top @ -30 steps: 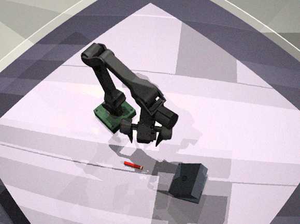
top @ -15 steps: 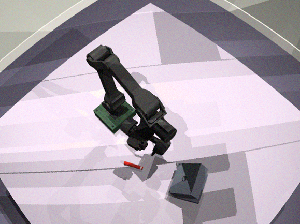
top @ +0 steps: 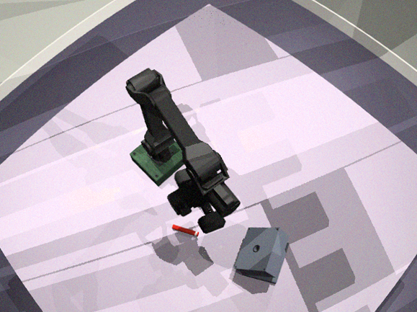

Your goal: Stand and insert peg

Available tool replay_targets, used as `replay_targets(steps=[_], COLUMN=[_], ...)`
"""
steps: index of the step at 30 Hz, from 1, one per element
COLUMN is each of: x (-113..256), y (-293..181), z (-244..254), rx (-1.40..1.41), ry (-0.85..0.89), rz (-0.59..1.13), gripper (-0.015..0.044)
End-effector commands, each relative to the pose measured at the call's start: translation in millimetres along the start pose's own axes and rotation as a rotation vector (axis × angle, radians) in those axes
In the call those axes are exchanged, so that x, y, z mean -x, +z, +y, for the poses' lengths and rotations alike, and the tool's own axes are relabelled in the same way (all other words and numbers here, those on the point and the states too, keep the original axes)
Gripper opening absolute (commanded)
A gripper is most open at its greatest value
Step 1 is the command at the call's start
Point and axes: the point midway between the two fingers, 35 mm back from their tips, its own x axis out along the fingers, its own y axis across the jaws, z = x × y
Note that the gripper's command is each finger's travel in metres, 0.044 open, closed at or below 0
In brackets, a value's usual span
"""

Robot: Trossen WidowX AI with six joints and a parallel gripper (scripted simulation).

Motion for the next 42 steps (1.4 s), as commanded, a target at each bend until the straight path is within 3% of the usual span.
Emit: replay_targets(steps=[1,21,42], x=[-5,-28,-49], y=[2,22,18], z=[3,18,19], rx=[-0.112,-0.762,-0.755], ry=[-0.032,-0.177,-0.175], rz=[0.015,0.046,0.043], gripper=[0.044,0.044,0.044])
